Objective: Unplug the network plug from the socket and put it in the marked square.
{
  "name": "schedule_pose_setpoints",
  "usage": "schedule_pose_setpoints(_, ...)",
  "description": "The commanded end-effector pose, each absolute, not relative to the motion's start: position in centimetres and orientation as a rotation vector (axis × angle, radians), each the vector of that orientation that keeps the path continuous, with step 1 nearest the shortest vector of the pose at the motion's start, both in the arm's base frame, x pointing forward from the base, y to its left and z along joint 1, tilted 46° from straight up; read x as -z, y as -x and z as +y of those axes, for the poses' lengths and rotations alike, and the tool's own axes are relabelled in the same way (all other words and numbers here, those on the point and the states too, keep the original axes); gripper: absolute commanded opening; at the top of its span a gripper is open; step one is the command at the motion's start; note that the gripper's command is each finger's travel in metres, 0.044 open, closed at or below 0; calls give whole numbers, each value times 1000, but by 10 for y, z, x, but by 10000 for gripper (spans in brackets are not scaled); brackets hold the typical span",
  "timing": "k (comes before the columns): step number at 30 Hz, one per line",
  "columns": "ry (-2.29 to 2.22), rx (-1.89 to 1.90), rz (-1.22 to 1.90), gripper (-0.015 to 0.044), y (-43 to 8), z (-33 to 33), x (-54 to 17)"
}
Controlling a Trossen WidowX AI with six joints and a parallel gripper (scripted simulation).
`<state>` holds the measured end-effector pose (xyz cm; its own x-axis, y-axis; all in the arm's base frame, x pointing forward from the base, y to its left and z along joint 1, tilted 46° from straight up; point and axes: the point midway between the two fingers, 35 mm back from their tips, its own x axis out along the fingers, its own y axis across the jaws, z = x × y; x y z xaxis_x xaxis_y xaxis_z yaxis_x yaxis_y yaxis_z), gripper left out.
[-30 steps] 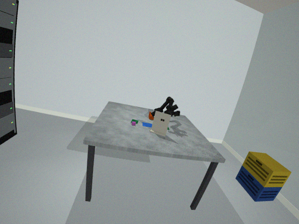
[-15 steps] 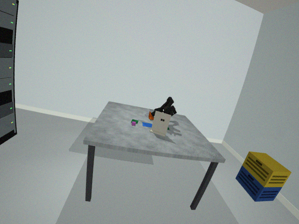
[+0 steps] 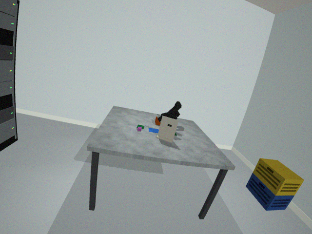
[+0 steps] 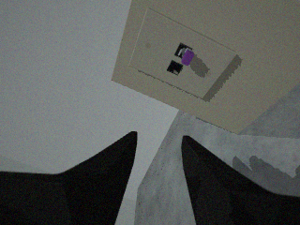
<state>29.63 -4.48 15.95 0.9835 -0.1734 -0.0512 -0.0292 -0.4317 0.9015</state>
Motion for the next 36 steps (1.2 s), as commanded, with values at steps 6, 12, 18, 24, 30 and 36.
schedule_pose_setpoints(6, -2309, 184, -210, 156, -283, -51, -140)
schedule_pose_setpoints(12, -2359, 186, -222, 156, -280, -52, -137)
schedule_pose_setpoints(18, -2359, 186, -222, 156, -289, -55, -137)
schedule_pose_setpoints(24, -2359, 185, -222, 156, -300, -60, -136)
schedule_pose_setpoints(30, -2359, 184, -223, 156, -311, -64, -133)
schedule_pose_setpoints(36, -2358, 184, -223, 156, -322, -69, -128)
